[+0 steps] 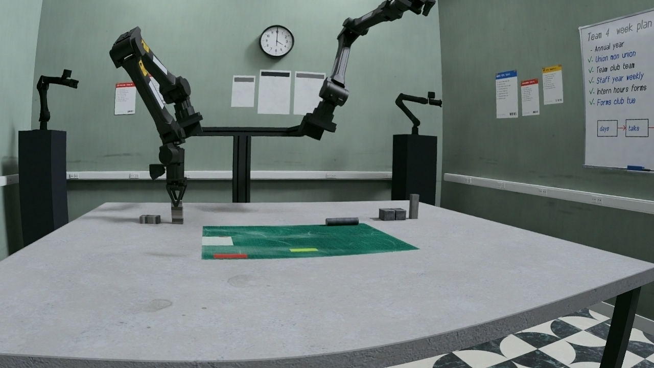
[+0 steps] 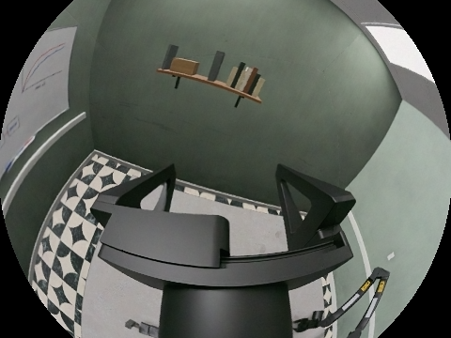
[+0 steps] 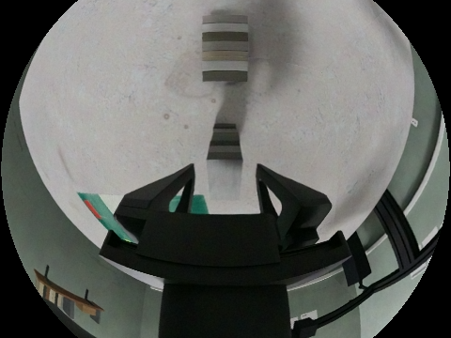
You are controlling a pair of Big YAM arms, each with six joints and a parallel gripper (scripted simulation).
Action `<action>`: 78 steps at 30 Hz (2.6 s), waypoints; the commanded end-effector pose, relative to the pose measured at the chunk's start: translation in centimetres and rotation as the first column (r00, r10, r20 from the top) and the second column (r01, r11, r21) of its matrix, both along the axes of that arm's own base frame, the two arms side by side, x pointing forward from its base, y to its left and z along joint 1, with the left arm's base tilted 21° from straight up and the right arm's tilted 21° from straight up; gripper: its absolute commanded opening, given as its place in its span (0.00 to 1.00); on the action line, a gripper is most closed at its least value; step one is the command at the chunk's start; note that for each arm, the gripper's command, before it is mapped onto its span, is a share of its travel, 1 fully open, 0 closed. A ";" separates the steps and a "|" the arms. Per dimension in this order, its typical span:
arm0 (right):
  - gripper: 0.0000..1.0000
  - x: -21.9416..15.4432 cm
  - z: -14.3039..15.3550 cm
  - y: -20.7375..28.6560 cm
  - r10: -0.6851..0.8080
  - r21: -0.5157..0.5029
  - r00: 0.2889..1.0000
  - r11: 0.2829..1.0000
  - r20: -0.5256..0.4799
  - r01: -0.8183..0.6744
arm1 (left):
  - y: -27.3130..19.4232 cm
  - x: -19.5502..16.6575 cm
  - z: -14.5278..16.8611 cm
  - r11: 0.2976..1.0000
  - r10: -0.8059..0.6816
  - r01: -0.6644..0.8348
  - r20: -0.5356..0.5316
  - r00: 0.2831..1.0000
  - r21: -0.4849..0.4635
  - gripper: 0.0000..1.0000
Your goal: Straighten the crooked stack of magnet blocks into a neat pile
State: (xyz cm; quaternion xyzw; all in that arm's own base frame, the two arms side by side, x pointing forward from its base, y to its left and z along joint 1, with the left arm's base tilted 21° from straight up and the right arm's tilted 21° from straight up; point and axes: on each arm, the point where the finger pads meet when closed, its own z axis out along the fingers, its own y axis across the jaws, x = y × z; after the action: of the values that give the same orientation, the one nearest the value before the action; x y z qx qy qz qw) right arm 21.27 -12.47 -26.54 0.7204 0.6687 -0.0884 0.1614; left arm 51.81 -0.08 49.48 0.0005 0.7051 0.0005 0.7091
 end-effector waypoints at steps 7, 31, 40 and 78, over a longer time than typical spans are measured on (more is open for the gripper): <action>0.60 0.0 0.3 0.3 0.011 -0.003 1.000 1.000 0.005 -0.011 | -0.9 -0.3 2.4 1.000 -0.016 0.015 0.055 0.998 0.012 1.00; 0.60 -1.8 4.0 2.0 -0.006 0.006 1.000 1.000 -0.021 0.006 | -0.9 -0.3 2.4 1.000 -0.016 0.015 0.055 0.998 0.012 1.00; 0.60 -3.0 4.0 1.9 0.001 0.010 0.999 1.000 -0.041 -0.001 | -0.9 -0.3 2.4 1.000 -0.016 0.015 0.055 0.998 0.012 1.00; 0.60 18.0 12.6 1.5 0.468 -0.150 0.866 0.882 0.176 -0.446 | -0.9 0.4 1.0 1.000 -0.018 0.018 0.021 1.000 0.001 1.00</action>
State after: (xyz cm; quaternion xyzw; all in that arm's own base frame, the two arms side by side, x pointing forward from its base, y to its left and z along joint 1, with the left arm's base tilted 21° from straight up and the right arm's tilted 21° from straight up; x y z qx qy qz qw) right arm 38.48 -11.63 -14.63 0.5772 0.7650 -0.0021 0.2856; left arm 51.81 -0.08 49.48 0.0005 0.7051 0.0005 0.7091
